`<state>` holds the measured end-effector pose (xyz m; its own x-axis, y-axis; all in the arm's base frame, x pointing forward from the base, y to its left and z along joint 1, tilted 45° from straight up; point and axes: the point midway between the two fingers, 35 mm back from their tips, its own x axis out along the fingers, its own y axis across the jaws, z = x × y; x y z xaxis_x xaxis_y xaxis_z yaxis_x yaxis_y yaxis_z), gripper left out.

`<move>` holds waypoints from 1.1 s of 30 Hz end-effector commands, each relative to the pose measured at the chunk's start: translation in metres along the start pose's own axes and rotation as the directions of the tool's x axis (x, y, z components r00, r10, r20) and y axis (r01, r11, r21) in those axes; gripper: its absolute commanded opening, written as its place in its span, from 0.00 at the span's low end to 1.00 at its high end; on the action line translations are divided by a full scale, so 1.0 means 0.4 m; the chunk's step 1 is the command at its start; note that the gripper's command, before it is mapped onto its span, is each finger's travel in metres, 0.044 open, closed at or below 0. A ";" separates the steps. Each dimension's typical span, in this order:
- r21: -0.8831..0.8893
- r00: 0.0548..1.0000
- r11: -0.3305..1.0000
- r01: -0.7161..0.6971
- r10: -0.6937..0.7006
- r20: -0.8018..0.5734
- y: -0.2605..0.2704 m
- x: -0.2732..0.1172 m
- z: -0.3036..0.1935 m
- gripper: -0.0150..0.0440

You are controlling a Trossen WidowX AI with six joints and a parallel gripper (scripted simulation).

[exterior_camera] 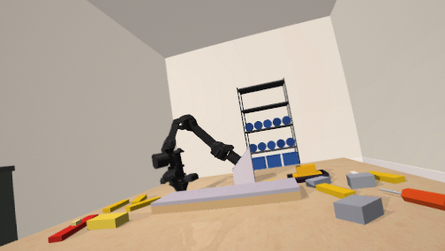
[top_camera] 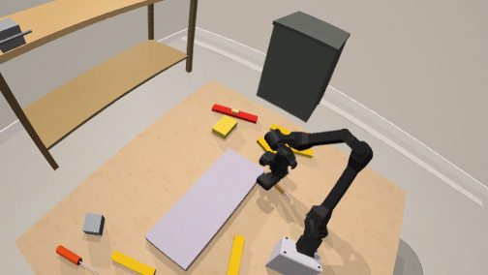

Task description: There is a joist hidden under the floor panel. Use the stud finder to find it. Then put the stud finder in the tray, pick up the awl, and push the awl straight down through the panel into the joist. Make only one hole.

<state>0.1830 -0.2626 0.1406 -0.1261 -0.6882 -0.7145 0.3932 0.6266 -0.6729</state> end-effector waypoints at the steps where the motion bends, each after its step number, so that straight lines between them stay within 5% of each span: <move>1: -0.006 1.000 1.000 -0.002 0.002 0.000 0.001 0.001 0.000 0.30; 23: -0.006 1.000 1.000 -0.009 0.009 -0.003 0.002 -0.294 -0.018 0.25; 33: -0.093 0.986 0.983 -0.159 0.163 0.038 0.068 -0.272 0.003 0.25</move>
<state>0.2007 -0.1761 0.2129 -0.0738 -0.6425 -0.7627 0.3652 0.6943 -0.6201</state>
